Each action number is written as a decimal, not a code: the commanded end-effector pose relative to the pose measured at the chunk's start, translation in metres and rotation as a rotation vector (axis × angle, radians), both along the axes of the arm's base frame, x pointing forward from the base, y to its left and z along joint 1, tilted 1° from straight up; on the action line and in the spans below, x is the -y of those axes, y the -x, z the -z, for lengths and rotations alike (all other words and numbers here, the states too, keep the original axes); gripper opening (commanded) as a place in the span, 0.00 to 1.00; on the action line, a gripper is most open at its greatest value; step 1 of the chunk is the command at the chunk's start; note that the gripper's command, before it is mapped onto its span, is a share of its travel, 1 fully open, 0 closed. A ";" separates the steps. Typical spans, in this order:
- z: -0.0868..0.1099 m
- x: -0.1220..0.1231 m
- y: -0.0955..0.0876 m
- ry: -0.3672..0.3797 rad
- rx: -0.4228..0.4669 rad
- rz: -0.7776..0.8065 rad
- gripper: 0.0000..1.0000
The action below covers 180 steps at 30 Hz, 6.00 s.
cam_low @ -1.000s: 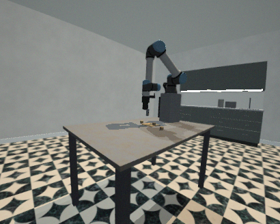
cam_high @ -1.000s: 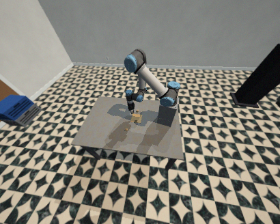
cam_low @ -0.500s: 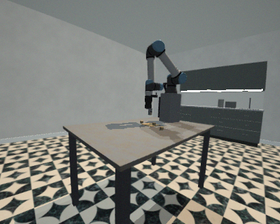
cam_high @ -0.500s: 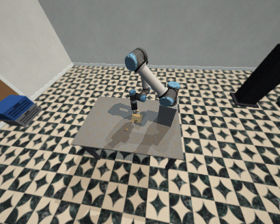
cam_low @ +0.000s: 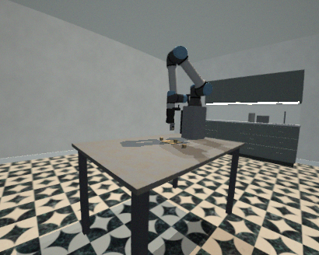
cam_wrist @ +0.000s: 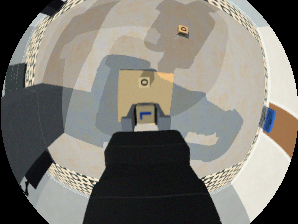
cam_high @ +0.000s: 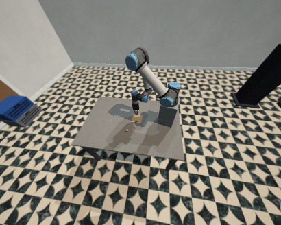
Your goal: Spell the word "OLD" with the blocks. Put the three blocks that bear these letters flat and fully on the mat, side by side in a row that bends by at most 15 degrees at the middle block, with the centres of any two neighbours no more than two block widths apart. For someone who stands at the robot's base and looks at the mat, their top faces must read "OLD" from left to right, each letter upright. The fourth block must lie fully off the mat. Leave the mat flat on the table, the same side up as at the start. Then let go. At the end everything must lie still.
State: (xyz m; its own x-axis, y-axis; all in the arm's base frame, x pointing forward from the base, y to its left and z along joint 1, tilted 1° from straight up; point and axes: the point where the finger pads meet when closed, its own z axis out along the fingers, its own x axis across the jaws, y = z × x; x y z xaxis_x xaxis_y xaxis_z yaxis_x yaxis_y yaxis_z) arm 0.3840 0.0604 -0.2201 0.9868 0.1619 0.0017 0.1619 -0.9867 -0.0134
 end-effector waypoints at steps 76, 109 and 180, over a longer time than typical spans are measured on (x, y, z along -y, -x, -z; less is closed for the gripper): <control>0.098 -0.002 0.002 0.001 0.002 0.010 0.49; 0.098 -0.003 0.001 0.001 0.002 0.010 0.49; 0.102 -0.003 0.001 0.001 0.002 0.010 0.49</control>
